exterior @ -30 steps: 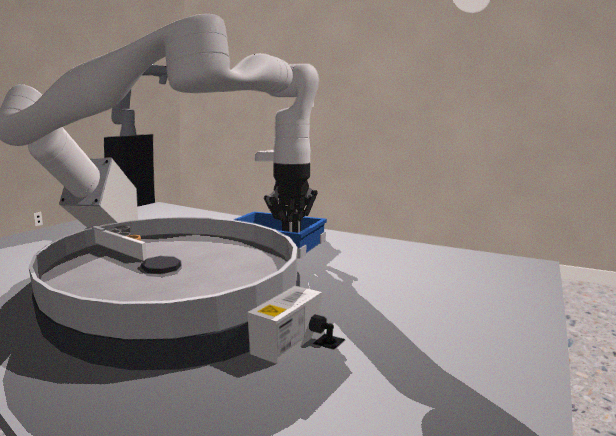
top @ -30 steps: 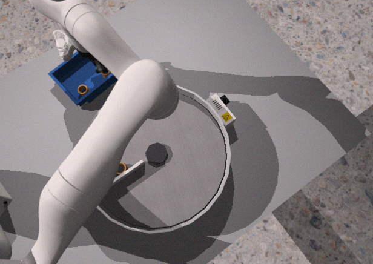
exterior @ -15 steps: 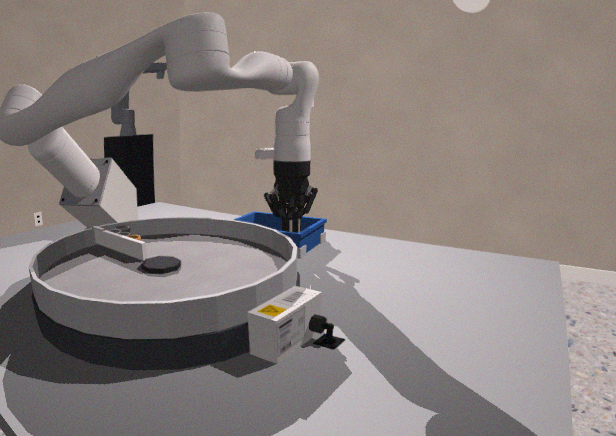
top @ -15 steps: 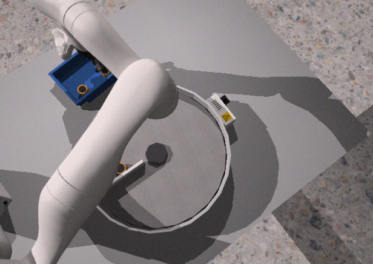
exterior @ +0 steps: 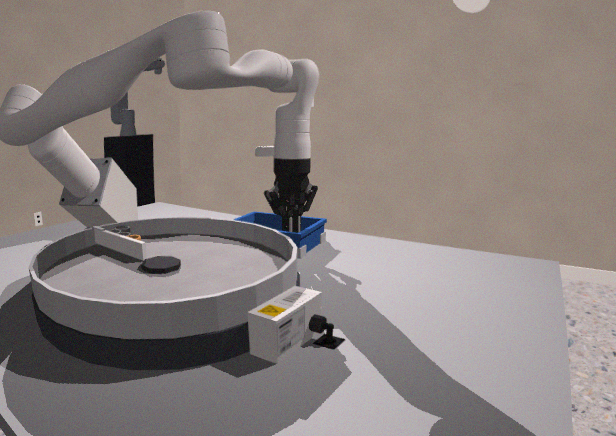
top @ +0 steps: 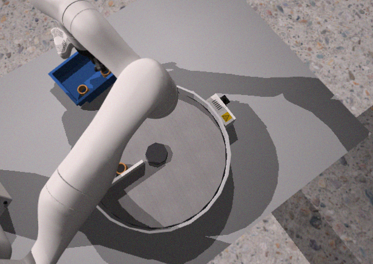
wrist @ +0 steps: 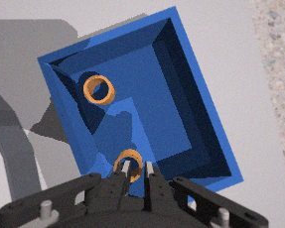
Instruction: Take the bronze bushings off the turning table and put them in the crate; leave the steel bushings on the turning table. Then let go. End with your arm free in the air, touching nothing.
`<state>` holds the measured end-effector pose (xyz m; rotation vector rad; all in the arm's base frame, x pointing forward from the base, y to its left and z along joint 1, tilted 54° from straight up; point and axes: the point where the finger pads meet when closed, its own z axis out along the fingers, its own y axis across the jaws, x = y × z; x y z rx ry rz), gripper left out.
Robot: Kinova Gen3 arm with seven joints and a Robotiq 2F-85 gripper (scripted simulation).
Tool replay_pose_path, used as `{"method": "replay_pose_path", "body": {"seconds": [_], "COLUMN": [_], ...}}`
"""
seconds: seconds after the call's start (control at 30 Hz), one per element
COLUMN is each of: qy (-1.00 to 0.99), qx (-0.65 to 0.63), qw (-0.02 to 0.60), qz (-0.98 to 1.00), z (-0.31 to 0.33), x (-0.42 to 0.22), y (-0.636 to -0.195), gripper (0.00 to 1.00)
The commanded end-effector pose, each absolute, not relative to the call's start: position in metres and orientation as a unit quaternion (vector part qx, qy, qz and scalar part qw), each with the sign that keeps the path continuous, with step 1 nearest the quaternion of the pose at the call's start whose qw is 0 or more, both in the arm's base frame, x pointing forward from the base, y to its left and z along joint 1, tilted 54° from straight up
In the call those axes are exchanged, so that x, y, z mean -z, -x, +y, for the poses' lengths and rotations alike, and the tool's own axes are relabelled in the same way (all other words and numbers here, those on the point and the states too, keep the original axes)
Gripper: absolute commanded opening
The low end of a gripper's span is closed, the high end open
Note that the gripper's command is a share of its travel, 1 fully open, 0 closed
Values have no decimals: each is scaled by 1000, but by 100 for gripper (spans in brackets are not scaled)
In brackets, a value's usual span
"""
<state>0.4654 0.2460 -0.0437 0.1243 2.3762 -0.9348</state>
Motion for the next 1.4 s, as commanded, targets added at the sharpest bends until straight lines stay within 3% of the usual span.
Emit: {"method": "replay_pose_path", "body": {"seconds": [0.0,0.77,0.93,1.37], "qy": [-46,-46,-46,-46], "qx": [349,349,349,349], "qw": [289,289,289,289], "qz": [890,890,890,890], "z": [247,251,284,290], "x": [43,40,10,4], "y": [-465,-463,-438,-433], "gripper": [16,16,16,16]}}
